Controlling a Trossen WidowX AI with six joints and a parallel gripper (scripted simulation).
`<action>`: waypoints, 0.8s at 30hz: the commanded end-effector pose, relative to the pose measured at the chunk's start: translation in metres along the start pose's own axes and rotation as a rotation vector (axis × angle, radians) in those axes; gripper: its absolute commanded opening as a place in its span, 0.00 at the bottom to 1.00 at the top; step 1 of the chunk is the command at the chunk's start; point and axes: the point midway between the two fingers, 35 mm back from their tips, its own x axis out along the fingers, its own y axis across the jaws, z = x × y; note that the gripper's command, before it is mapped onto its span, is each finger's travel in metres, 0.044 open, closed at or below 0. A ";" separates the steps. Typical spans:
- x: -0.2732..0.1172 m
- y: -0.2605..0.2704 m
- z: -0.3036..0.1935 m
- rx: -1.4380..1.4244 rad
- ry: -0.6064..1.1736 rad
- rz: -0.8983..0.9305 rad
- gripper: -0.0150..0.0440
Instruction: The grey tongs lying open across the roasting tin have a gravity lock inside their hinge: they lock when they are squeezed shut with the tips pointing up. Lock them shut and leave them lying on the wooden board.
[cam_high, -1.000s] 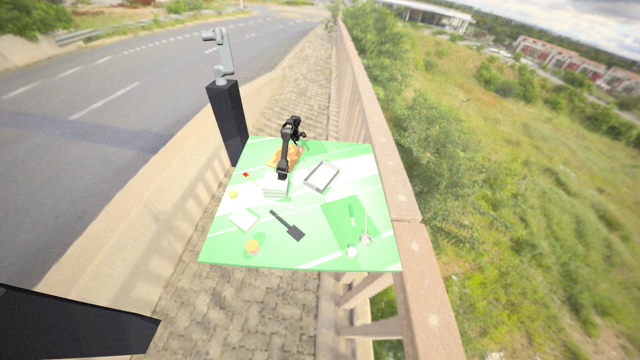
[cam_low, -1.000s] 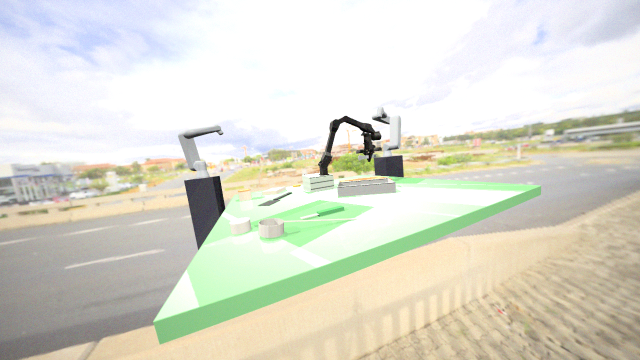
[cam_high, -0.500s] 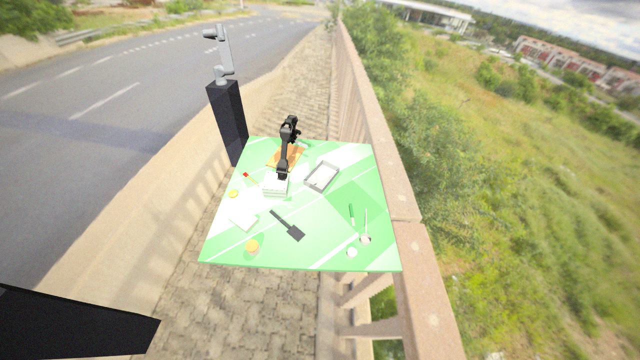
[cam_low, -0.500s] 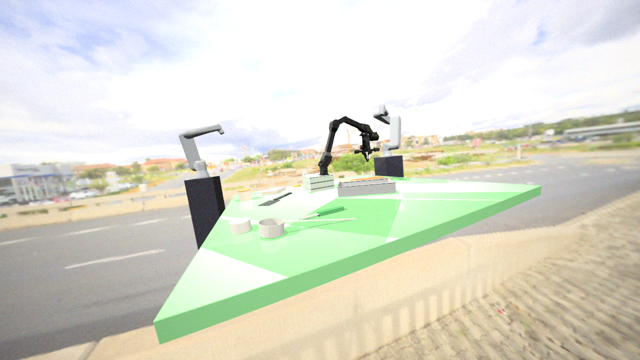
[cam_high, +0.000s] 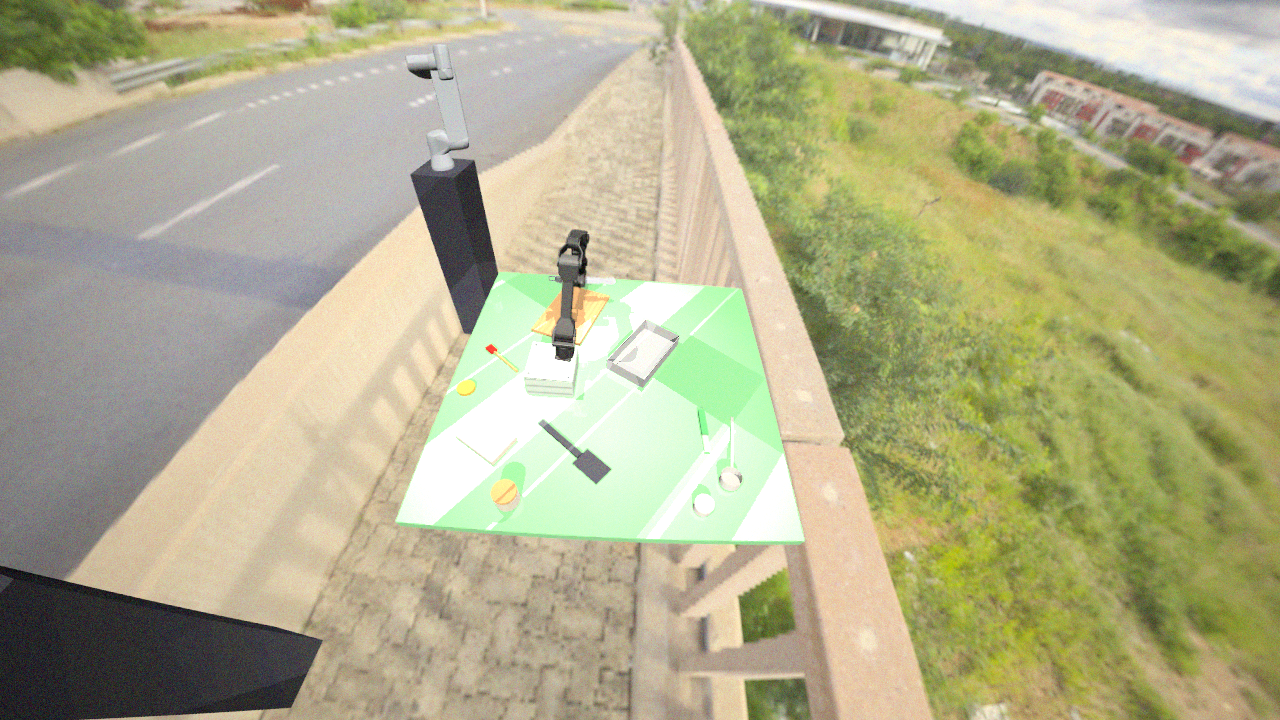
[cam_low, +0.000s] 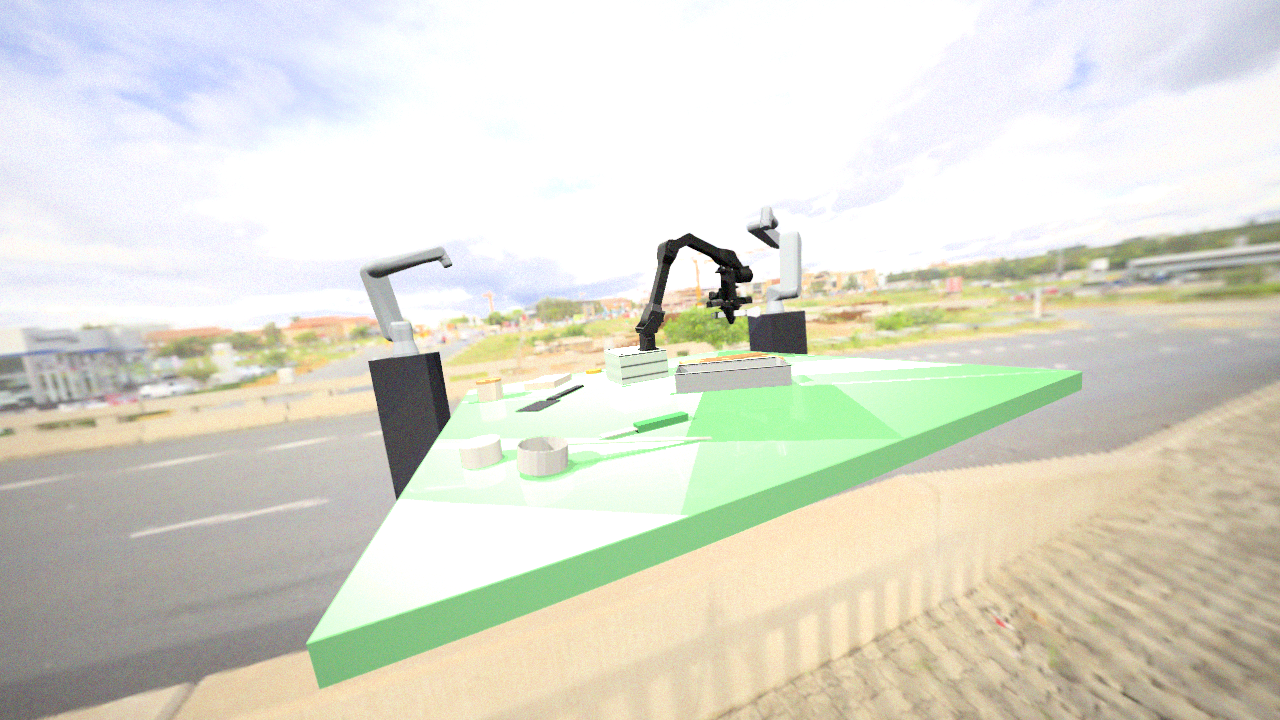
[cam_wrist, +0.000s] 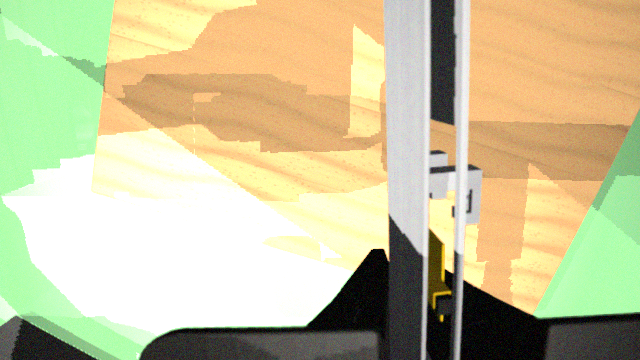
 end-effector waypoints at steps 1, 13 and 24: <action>0.000 0.000 0.006 -0.157 0.004 -0.002 0.00; 0.000 0.000 0.026 -0.630 0.002 0.001 0.00; 0.000 0.001 0.039 -0.964 0.000 0.002 0.00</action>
